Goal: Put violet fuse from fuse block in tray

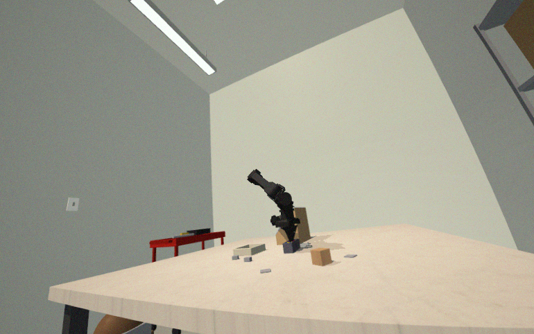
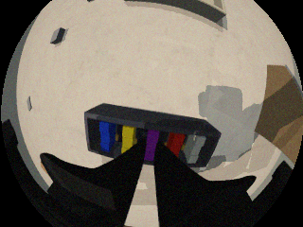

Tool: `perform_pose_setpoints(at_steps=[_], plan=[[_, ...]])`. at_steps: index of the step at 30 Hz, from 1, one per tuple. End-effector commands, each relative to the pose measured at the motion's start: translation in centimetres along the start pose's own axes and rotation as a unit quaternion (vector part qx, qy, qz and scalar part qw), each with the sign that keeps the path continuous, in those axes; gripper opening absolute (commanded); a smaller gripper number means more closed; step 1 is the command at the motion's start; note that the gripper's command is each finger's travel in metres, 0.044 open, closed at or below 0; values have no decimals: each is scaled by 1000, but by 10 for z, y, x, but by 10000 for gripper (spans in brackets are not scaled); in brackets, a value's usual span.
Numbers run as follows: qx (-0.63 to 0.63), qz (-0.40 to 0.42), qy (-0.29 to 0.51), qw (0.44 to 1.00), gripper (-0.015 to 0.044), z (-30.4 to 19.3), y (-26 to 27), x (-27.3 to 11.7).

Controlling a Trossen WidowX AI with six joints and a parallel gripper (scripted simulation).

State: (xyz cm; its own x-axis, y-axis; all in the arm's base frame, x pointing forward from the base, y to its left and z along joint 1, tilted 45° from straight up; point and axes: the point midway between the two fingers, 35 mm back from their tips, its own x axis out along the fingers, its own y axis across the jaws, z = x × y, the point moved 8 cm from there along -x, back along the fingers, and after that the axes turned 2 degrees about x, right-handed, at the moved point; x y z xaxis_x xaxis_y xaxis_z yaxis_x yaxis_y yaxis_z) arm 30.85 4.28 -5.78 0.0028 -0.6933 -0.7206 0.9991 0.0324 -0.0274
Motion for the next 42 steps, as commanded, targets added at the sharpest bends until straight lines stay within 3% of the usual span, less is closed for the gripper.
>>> perform_pose_setpoints(at_steps=[1, 42], plan=[[0, 0, 0, 1000, 0, 0, 0, -1], [-2, 0, 0, 1000, 0, 0, 1, -21]])
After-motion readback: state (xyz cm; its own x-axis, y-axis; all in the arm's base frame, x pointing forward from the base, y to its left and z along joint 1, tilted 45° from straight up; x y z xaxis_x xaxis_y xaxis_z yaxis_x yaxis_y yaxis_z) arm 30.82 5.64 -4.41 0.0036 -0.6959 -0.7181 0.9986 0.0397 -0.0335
